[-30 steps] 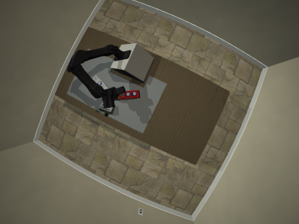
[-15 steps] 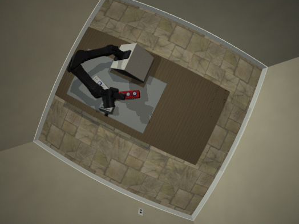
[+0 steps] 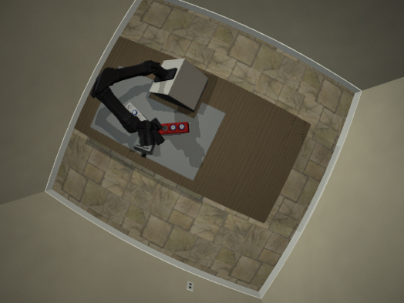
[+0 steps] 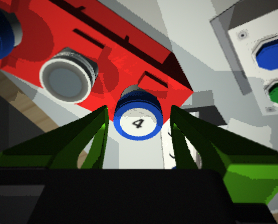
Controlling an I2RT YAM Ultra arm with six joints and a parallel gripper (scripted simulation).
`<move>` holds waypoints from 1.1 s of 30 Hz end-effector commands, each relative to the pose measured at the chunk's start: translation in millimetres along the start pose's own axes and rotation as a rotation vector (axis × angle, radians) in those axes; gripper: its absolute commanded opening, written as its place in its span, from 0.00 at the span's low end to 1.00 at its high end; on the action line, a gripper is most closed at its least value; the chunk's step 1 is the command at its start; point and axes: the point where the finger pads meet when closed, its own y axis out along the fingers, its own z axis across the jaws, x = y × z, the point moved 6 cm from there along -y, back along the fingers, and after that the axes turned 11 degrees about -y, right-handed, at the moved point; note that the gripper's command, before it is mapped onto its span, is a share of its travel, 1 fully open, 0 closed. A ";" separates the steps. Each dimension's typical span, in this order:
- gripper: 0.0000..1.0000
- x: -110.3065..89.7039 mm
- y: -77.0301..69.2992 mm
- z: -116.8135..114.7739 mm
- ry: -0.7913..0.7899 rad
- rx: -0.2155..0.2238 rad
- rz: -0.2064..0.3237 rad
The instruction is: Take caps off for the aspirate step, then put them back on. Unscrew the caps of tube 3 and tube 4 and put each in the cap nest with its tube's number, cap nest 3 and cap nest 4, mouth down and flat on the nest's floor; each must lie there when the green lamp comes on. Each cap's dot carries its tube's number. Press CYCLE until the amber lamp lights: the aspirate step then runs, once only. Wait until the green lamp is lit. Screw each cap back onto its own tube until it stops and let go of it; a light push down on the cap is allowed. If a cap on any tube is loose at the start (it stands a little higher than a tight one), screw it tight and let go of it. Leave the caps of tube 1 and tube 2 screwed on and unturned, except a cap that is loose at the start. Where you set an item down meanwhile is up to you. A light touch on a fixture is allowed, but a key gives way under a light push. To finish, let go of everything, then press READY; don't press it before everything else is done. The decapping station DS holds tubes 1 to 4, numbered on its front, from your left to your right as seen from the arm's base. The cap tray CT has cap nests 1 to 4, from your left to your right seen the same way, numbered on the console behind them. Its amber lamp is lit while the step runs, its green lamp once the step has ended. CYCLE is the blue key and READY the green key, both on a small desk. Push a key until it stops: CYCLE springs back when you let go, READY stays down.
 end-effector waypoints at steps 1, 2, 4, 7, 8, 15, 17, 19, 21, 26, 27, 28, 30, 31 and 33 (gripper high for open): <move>0.49 1.2 -3.4 -1.5 0.251 -0.007 -0.010; 0.49 1.2 -3.4 -1.5 0.326 -0.007 -0.010; 0.49 1.2 -3.4 -1.5 0.417 -0.006 -0.010; 0.49 1.2 -3.4 -1.5 0.565 -0.006 -0.011; 0.49 1.2 -3.4 -1.5 0.584 -0.006 -0.011; 0.49 1.2 -3.4 -1.5 0.901 -0.004 -0.012; 0.49 1.2 -3.4 -1.5 1.001 -0.003 -0.012; 0.49 1.3 -3.4 -1.5 1.084 -0.003 -0.012; 0.49 1.4 -3.4 -1.4 1.167 -0.003 -0.012; 0.49 1.8 -3.4 -1.2 1.417 -0.001 -0.013; 0.49 1.8 -3.4 -1.2 1.501 -0.001 -0.013; 0.49 1.9 -3.4 -1.2 1.501 -0.001 -0.013; 0.49 2.0 -3.4 -1.2 1.652 0.001 -0.013; 0.49 2.0 -3.4 -1.2 1.667 0.001 -0.013; 0.49 2.0 -3.4 -1.2 1.667 0.001 -0.013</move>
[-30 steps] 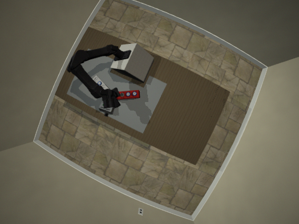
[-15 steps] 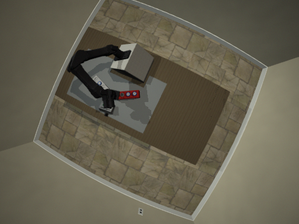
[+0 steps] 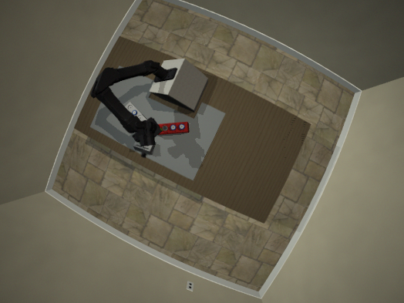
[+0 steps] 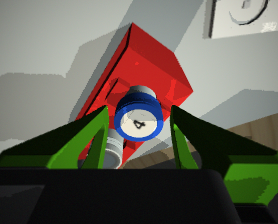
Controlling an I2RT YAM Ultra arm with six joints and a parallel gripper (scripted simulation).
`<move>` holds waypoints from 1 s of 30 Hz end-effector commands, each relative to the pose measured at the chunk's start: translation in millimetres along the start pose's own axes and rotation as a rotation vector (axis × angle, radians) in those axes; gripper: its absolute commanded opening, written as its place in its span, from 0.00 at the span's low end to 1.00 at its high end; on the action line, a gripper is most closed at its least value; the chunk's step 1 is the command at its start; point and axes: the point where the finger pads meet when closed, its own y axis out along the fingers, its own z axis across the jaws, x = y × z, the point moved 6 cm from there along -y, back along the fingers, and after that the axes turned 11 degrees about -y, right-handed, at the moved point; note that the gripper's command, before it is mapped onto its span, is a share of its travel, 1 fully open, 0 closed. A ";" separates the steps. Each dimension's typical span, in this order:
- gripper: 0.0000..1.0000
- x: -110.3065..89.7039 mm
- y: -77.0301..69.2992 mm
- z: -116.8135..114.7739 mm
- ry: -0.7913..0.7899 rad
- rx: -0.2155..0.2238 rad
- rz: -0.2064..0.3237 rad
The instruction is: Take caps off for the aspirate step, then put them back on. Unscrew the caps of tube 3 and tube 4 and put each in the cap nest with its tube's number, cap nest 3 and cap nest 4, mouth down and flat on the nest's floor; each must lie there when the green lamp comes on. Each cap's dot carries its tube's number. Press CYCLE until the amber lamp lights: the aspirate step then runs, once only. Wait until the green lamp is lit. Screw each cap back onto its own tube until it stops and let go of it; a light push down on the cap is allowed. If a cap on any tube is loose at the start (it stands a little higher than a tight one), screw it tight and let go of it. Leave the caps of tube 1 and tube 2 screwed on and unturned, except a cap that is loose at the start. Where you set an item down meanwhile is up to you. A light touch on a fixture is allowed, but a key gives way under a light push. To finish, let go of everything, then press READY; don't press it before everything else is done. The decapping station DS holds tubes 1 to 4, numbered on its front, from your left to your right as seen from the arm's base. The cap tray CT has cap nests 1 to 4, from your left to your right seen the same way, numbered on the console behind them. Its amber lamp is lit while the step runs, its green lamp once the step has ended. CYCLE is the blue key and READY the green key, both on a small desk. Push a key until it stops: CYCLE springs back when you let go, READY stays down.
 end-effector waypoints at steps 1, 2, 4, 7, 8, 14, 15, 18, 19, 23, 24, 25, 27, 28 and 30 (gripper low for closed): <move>0.49 1.5 -3.7 1.8 0.209 0.009 -0.010; 0.49 1.5 -3.7 1.8 0.293 0.009 -0.009; 0.49 1.5 -3.7 1.9 0.376 0.009 -0.009; 0.49 1.4 -3.7 1.9 0.541 0.010 -0.008; 0.49 1.4 -3.8 2.0 0.541 0.010 -0.008; 0.49 1.3 -4.0 2.1 0.541 0.010 -0.008; 0.49 1.2 -4.0 2.1 0.541 0.010 -0.008; 0.00 1.2 -4.0 2.1 0.541 0.010 -0.008; 0.00 1.2 -4.0 2.1 0.541 0.010 -0.008; 0.00 1.2 -4.0 2.1 0.541 0.010 -0.008; 0.00 1.3 -4.0 2.1 0.541 0.010 -0.008; 0.00 1.3 -4.0 2.1 0.541 0.010 -0.008; 0.00 1.3 -4.0 2.1 0.541 0.010 -0.008; 0.00 1.3 -4.0 2.1 0.541 0.010 -0.008; 0.00 1.3 -4.0 2.1 0.541 0.010 -0.008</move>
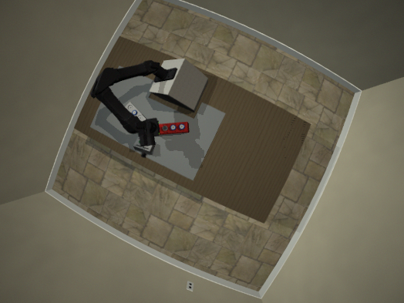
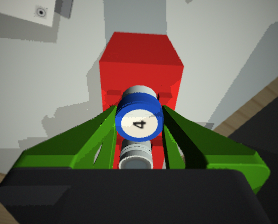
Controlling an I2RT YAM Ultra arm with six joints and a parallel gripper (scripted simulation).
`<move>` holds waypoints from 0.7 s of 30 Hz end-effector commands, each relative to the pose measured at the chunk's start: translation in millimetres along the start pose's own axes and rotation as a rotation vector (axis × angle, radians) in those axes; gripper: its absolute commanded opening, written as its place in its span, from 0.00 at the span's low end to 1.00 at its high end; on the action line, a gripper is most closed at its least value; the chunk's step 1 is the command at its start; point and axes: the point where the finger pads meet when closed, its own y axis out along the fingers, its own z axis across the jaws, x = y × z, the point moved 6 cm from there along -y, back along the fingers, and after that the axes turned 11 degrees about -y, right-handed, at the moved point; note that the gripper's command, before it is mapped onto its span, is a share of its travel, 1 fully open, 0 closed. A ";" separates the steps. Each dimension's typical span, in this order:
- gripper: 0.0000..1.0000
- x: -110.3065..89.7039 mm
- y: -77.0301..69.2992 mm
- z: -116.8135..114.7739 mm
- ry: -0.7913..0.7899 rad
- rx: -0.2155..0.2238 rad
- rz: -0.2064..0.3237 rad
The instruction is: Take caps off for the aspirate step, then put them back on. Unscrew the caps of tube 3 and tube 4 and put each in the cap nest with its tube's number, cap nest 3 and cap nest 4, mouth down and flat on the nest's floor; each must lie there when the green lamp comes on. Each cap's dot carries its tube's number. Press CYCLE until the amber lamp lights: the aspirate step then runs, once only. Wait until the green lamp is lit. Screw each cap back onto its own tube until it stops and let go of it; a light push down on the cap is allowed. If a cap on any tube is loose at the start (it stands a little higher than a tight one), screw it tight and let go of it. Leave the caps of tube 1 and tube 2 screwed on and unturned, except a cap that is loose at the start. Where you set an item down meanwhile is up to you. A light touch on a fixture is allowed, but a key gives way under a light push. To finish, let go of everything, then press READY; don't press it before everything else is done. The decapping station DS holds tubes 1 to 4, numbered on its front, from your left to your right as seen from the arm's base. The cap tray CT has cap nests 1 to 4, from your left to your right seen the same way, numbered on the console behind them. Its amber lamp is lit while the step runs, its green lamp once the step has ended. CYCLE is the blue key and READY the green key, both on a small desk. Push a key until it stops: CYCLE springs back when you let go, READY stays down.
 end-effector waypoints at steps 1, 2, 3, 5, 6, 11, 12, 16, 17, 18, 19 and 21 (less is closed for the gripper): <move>0.00 0.0 -4.0 2.1 -0.047 0.011 -0.006; 0.00 0.0 -4.0 2.1 -0.097 0.011 -0.007; 0.00 0.0 -4.0 2.1 -0.097 0.011 -0.007; 0.00 0.0 -4.1 2.1 -0.147 0.011 -0.007; 0.00 0.0 -4.1 2.1 -0.197 0.011 -0.007; 0.00 0.0 -4.1 2.1 -0.447 0.010 -0.008; 0.00 0.0 -4.2 2.1 -0.497 0.010 -0.009; 0.00 0.0 -4.2 2.1 -0.697 0.009 -0.010; 0.00 0.0 -4.2 2.1 -0.747 0.009 -0.010; 0.00 0.0 -4.3 2.1 -0.797 0.009 -0.010; 0.00 0.0 -4.3 2.1 -0.847 0.008 -0.011; 0.00 0.0 -4.3 2.1 -0.847 0.008 -0.011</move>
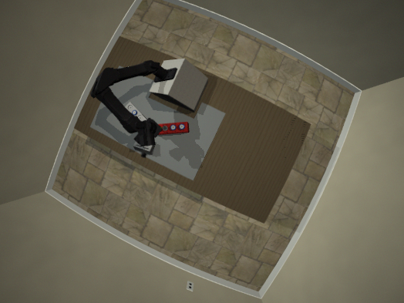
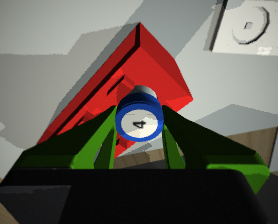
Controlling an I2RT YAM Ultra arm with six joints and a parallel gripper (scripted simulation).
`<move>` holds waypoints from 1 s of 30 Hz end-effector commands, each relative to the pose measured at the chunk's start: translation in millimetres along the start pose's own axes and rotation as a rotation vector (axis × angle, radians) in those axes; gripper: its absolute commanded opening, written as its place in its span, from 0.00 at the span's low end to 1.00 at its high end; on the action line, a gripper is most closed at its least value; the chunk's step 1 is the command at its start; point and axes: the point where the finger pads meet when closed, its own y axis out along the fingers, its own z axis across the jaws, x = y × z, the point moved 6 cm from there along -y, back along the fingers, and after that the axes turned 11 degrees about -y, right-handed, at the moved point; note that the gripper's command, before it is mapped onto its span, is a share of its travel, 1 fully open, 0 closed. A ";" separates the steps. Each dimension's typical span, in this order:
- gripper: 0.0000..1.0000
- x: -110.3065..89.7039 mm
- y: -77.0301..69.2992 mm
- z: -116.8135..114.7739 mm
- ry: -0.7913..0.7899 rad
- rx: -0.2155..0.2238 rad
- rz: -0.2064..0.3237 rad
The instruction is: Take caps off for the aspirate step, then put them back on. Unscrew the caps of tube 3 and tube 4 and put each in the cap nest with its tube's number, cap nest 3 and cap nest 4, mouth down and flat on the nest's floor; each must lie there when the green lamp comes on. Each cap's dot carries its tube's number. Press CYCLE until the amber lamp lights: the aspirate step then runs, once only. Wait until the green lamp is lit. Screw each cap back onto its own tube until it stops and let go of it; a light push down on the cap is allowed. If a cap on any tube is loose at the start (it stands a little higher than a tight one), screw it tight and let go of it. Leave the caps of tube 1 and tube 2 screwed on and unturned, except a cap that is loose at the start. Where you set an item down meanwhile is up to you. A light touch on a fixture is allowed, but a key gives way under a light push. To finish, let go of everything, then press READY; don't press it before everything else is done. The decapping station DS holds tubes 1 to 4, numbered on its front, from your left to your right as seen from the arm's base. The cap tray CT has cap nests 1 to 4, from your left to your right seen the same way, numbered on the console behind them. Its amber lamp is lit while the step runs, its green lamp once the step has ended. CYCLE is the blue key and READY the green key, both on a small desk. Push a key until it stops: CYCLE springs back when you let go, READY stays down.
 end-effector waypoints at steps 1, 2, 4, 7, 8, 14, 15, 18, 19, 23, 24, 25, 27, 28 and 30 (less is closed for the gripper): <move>0.00 1.3 -4.0 1.6 -0.185 0.004 -0.012; 0.00 1.3 -4.0 1.6 -0.235 0.004 -0.012; 0.00 1.3 -4.1 1.6 -0.335 0.003 -0.013; 0.00 1.2 -4.1 1.6 -0.485 0.002 -0.013; 0.00 1.2 -4.1 1.6 -0.535 0.002 -0.013; 0.00 1.2 -4.2 1.6 -0.835 0.000 -0.013; 0.00 1.2 -4.3 1.6 -0.885 -0.001 -0.013; 0.00 1.2 -4.3 1.6 -0.935 -0.001 -0.013; 0.00 1.2 -4.3 1.6 -0.985 -0.001 -0.013; 0.00 1.2 -4.3 1.6 -1.185 -0.002 -0.013; 0.00 1.2 -4.4 1.6 -1.235 -0.003 -0.013; 0.00 1.2 -4.4 1.6 -1.285 -0.003 -0.013; 0.00 1.2 -4.4 1.6 -1.385 -0.004 -0.013; 0.00 1.2 -4.4 1.6 -1.435 -0.004 -0.013; 0.00 1.2 -4.5 1.6 -1.535 -0.005 -0.013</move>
